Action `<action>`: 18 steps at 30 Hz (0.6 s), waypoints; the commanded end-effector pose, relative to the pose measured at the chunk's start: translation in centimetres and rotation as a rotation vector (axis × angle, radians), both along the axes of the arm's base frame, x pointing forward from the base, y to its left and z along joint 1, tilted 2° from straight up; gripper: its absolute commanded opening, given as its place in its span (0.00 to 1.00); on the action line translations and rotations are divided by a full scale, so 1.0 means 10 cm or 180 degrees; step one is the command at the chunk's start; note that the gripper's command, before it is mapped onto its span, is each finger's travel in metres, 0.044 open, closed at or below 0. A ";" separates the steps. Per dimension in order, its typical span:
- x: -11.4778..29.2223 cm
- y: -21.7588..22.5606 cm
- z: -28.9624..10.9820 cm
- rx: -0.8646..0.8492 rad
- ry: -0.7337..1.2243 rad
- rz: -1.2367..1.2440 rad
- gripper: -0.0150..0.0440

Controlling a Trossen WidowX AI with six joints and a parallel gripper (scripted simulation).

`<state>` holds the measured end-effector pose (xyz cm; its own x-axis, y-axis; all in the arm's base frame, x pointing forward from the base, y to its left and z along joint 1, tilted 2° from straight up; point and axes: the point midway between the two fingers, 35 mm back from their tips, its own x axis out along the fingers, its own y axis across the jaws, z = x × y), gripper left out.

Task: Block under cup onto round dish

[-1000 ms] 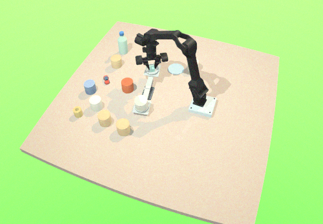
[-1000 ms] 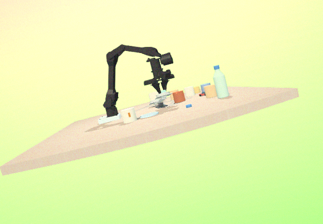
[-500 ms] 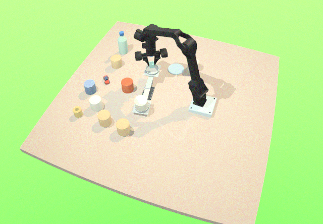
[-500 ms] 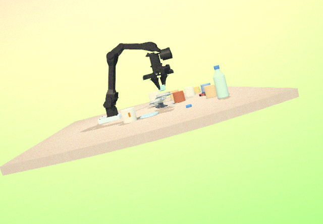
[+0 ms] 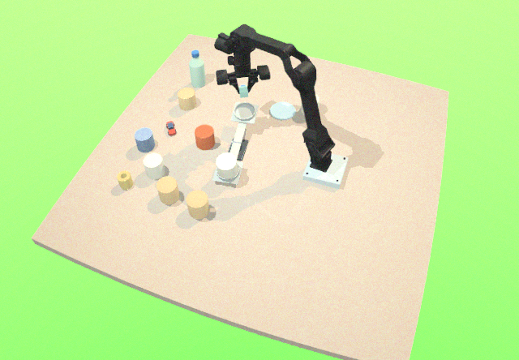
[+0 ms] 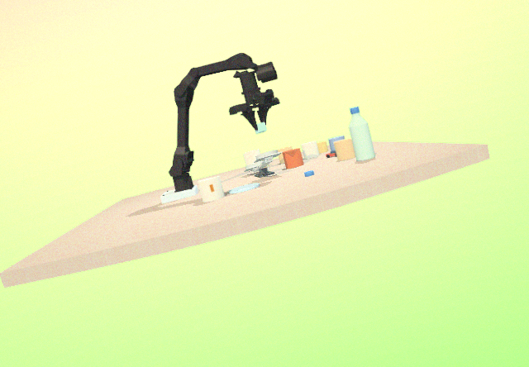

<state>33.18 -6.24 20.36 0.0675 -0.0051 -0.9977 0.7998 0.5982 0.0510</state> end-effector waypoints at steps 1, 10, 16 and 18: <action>-0.01 -0.06 0.01 -0.0005 -0.0006 -0.0004 0.25; -0.28 -0.83 -0.47 -0.0024 0.0005 -0.0004 0.25; -0.61 -1.27 -0.81 -0.0035 0.0012 -0.0004 0.25; -0.74 -1.39 -0.92 -0.0038 0.0014 -0.0004 0.25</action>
